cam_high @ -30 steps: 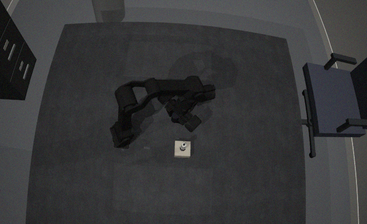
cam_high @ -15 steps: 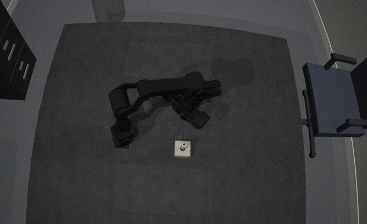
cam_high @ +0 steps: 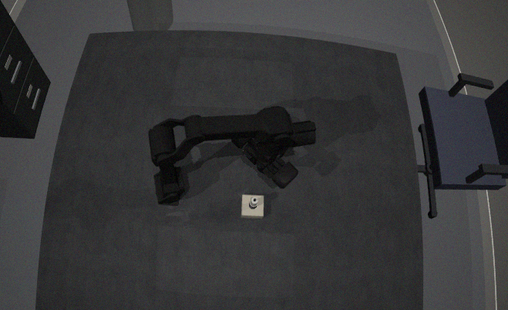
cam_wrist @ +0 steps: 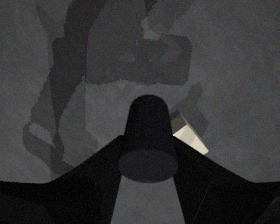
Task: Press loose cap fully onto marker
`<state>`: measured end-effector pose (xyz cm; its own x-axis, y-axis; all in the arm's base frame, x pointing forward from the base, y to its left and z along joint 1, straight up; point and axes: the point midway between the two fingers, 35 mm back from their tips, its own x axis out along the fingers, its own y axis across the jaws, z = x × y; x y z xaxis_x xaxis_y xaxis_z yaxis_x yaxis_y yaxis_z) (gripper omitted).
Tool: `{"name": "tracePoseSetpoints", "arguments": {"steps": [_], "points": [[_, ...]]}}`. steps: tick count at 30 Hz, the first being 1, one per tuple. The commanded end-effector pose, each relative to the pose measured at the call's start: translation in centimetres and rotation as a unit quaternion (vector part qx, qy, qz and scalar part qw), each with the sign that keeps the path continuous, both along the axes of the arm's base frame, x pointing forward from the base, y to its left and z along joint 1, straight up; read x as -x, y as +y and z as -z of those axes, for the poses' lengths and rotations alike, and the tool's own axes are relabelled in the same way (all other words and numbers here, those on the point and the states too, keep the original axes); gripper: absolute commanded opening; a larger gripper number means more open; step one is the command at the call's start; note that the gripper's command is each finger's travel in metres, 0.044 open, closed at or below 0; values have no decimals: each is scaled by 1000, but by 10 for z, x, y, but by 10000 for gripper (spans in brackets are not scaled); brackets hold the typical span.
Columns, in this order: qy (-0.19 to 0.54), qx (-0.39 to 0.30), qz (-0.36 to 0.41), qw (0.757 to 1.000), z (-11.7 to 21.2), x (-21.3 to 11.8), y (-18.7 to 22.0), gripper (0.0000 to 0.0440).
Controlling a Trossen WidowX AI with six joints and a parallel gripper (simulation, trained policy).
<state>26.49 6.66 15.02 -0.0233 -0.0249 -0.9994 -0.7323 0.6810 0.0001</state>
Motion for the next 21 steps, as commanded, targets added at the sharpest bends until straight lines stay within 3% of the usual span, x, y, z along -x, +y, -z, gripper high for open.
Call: {"name": "tracePoseSetpoints", "arguments": {"steps": [1, 21], "points": [[-3, -3, 2, 1000, -7, -1, -6, 58], [11, -4, 51, 999, -25, 6, -67, 27]]}}
